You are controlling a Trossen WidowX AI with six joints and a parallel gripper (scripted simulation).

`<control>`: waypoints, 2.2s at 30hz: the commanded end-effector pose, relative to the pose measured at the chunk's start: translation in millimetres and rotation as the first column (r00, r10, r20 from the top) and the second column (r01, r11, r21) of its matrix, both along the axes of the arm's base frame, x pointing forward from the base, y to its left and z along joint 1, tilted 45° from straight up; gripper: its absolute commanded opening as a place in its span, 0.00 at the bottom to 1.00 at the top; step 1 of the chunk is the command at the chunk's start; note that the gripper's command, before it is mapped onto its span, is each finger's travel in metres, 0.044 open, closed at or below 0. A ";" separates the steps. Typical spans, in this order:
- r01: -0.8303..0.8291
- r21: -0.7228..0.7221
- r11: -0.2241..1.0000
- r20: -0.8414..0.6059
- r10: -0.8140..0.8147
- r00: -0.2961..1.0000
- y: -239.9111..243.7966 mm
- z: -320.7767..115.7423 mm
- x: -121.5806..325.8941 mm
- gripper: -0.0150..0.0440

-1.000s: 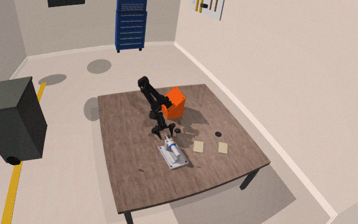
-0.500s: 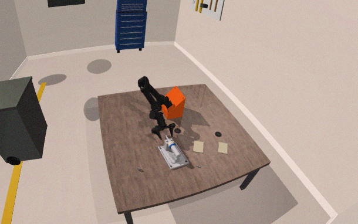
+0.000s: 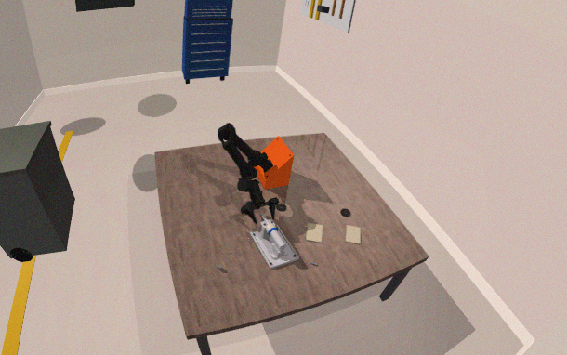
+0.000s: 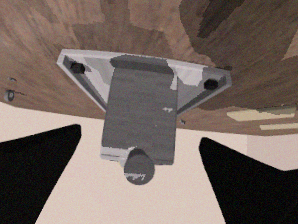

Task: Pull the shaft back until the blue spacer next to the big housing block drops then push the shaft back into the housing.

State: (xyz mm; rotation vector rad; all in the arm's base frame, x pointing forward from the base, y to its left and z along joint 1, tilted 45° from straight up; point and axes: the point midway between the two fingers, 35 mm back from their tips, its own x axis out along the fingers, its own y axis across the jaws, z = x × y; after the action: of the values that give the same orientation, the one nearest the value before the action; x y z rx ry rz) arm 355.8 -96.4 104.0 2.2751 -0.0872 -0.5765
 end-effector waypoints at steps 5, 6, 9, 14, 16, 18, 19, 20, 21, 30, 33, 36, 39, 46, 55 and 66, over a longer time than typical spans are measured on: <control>0.005 0.000 1.000 0.007 -0.005 1.000 -2.2 0.3 5.5 1.00; 0.005 0.000 1.000 0.007 -0.005 1.000 -2.2 0.3 5.5 1.00; 0.000 0.000 1.000 0.001 0.000 1.000 -1.0 -1.3 3.8 0.87; 0.000 0.000 1.000 0.001 0.000 1.000 -1.0 -1.3 3.8 0.64; 0.000 0.000 1.000 0.001 0.000 1.000 -1.0 -1.3 3.8 0.56; 0.000 0.000 1.000 0.001 0.000 1.000 -1.0 -1.3 3.8 0.47; 0.000 0.000 1.000 0.001 0.000 1.000 -1.0 -1.3 3.8 0.42; 0.000 0.000 1.000 0.001 0.000 1.000 -1.0 -1.3 3.8 0.38; 0.000 0.000 1.000 0.001 0.000 1.000 -1.0 -1.3 3.8 0.37; 0.003 0.000 1.000 0.005 -0.003 1.000 -1.2 -1.3 2.5 0.25; 0.004 0.000 1.000 0.006 -0.004 1.000 -1.5 -1.3 0.5 0.25; 0.004 0.000 1.000 0.006 -0.004 1.000 -1.7 -1.3 -1.4 0.25; 0.005 0.000 1.000 0.006 -0.005 1.000 -2.0 -1.3 -3.4 0.25; 0.005 0.000 1.000 0.006 -0.005 1.000 -2.6 -1.2 -8.1 0.25; 0.005 0.000 1.000 0.006 -0.005 1.000 -3.4 -1.2 -14.0 0.25; 0.005 0.000 1.000 0.006 -0.005 1.000 -3.4 -1.2 -14.2 0.25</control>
State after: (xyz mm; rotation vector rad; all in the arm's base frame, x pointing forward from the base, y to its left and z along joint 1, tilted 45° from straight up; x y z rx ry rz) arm 342.6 -100.1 103.8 2.2799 -0.0982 -0.5703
